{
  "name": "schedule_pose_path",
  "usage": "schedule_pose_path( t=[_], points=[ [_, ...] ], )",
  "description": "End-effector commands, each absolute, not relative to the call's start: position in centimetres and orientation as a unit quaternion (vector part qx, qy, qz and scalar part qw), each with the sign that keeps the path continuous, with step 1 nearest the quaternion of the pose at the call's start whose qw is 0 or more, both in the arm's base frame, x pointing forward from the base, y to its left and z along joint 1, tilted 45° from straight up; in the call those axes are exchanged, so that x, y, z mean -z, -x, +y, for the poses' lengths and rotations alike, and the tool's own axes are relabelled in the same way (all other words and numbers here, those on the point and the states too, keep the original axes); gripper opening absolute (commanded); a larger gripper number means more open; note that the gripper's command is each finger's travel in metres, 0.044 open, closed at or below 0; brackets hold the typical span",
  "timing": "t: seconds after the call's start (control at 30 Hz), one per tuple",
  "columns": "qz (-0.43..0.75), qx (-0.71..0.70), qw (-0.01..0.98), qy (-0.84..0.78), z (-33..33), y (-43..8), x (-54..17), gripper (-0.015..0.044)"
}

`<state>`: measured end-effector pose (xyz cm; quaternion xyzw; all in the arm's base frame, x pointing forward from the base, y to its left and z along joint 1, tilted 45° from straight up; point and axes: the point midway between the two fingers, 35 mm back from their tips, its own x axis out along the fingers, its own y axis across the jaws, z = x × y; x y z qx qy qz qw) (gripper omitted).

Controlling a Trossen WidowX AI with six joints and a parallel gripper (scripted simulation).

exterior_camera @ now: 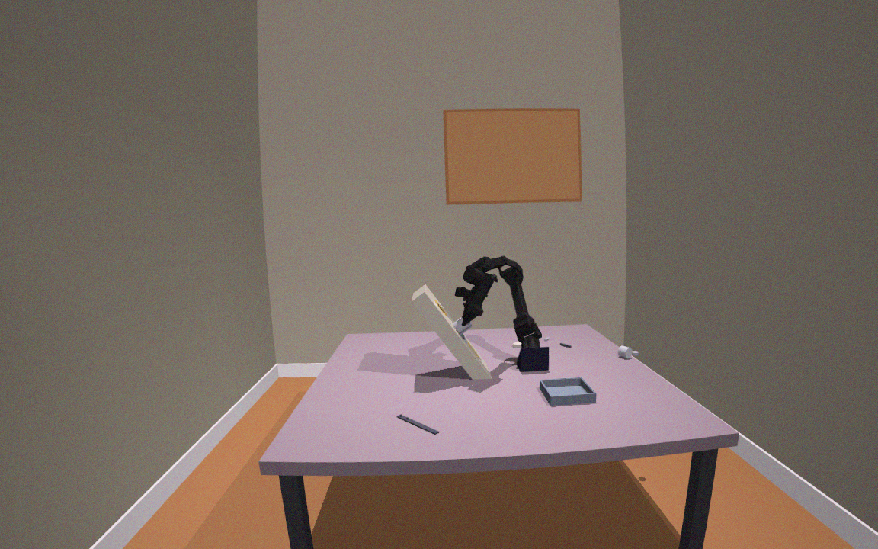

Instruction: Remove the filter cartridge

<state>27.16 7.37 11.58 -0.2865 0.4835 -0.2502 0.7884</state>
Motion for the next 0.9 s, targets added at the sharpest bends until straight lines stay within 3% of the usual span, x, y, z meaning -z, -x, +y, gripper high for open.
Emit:
schedule_pose_path(
  t=[0.0, 0.27, 0.87],
  points=[
    [0.484, 0.25, 0.789, 0.284, 7.4, -27.2, -11.5, 0.0191],
    [0.484, 0.25, 0.789, 0.285, 7.9, -27.9, -12.2, 0.0],
    [0.479, 0.199, 0.794, 0.318, 13.5, -26.3, -17.5, 0.0]
  ],
)
